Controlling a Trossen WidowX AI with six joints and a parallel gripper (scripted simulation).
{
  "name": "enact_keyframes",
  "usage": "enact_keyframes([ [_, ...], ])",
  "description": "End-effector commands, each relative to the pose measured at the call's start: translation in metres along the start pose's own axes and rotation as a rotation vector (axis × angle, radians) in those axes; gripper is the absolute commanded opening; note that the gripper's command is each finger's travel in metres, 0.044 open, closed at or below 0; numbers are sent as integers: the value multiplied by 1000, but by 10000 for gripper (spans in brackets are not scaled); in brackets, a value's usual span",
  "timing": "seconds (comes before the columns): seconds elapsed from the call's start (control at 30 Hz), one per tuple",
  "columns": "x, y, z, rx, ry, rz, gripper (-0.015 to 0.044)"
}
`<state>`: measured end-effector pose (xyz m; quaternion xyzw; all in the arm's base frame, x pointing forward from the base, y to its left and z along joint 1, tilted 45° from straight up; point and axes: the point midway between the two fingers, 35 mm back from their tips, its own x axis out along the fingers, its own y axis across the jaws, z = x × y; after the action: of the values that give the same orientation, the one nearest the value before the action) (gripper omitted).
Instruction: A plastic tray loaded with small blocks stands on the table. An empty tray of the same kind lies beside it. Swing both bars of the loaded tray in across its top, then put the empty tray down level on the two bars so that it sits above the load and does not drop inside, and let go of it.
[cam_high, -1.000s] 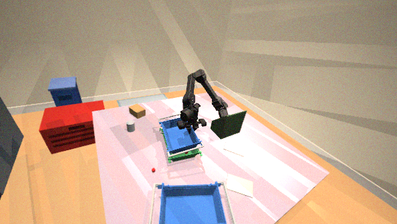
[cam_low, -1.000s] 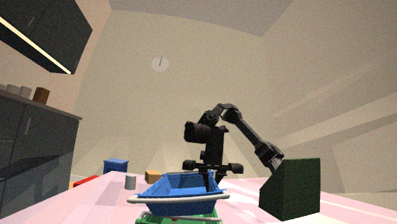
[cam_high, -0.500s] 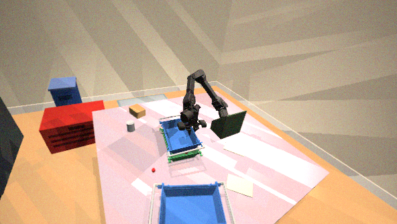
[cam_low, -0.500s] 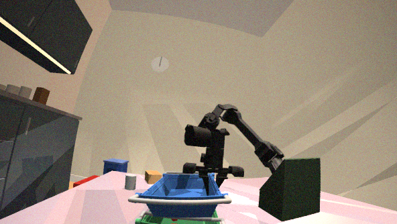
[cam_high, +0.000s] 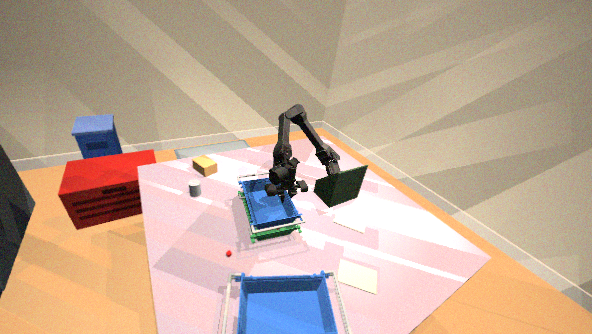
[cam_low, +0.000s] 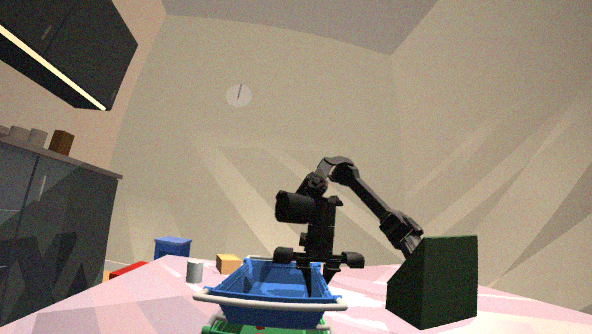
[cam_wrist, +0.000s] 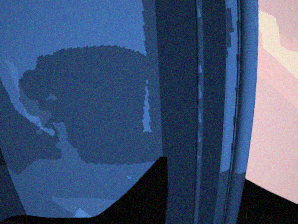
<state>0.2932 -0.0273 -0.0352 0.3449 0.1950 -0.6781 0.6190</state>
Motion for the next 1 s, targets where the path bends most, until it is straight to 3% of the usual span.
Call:
enact_keyframes([
  [0.0,4,-4,1,-12,-2,-17,0],
  [0.23,4,-4,1,-12,-2,-17,0],
  [0.97,4,-4,1,-12,-2,-17,323],
])
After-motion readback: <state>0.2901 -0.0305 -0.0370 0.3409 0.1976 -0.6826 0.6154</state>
